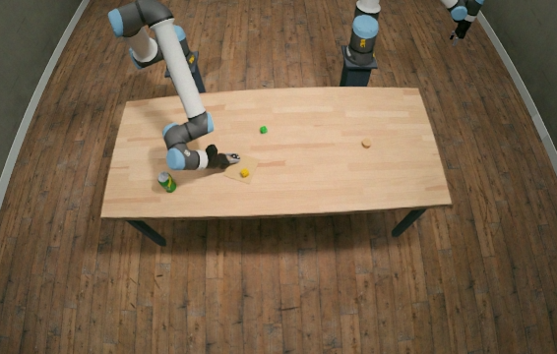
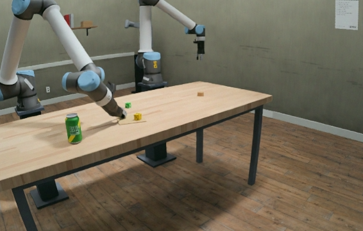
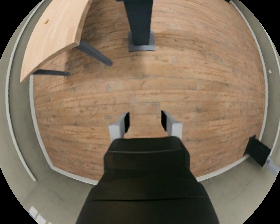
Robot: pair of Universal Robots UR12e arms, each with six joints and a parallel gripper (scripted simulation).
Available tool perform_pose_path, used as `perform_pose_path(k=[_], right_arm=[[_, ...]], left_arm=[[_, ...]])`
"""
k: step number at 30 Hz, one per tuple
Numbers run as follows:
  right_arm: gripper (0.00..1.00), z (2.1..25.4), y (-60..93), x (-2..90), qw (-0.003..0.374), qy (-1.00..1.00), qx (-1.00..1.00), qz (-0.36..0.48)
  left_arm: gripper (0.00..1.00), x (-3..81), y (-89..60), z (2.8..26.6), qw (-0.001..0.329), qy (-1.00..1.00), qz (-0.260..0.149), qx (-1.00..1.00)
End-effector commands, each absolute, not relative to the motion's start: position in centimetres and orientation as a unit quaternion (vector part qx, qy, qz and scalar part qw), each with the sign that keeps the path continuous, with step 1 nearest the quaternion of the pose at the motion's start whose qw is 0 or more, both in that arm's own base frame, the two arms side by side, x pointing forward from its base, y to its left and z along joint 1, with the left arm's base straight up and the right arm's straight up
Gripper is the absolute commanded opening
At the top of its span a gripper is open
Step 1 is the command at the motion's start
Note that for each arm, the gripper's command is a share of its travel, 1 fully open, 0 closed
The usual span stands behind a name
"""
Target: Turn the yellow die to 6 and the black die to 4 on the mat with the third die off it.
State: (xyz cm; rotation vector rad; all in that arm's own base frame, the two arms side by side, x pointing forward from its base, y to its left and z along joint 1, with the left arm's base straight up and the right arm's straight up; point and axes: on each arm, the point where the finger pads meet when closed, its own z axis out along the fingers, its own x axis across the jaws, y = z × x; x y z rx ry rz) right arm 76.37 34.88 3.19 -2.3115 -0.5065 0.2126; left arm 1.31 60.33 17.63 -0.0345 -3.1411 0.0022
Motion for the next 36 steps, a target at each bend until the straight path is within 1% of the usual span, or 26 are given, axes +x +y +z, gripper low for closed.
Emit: perform_pose_path(k=[1, 36], right_arm=[[0.57, 3.31, 34.90, 76.43, 0.374, -0.198, -0.902, 0.082], [0.57, 2.88, 34.90, 76.43, 0.374, -0.198, -0.902, 0.082]], left_arm=[[1.00, 1.33, 60.39, 17.70, 0.000, -1.000, 0.000, -0.011], [1.00, 1.33, 60.39, 17.70, 0.000, -1.000, 0.000, -0.011]])
